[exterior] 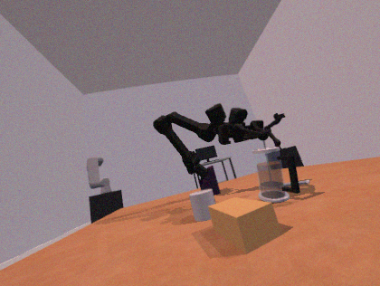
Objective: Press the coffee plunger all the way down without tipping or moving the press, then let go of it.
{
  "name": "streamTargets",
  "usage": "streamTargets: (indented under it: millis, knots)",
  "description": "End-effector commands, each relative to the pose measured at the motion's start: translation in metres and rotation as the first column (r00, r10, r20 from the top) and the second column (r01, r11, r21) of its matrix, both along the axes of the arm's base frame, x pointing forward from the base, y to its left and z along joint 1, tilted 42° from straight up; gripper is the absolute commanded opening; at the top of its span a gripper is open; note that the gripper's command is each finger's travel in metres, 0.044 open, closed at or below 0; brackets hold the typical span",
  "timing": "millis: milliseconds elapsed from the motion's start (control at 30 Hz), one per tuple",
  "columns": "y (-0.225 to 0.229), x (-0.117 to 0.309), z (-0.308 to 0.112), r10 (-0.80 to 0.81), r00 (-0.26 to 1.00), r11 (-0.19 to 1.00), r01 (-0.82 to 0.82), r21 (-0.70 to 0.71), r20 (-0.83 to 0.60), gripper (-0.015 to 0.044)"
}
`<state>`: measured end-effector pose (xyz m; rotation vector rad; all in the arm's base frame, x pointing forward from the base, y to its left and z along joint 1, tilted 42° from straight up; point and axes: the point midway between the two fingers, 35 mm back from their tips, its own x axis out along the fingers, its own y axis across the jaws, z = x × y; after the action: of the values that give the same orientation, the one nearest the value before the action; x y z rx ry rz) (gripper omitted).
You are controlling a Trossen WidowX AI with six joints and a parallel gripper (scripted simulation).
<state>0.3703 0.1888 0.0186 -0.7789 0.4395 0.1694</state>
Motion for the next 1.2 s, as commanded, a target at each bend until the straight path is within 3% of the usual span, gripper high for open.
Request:
streamTargets:
  millis: [0, 1167]
  knots:
    - [-0.0093, 0.001, -0.0103, -0.024, 0.999, 0.999, 0.023, -0.035, -0.023, 0.0124]
    - [-0.006, 0.0062, -0.0105, -0.024, 0.999, 0.999, 0.023, -0.035, -0.023, 0.0124]
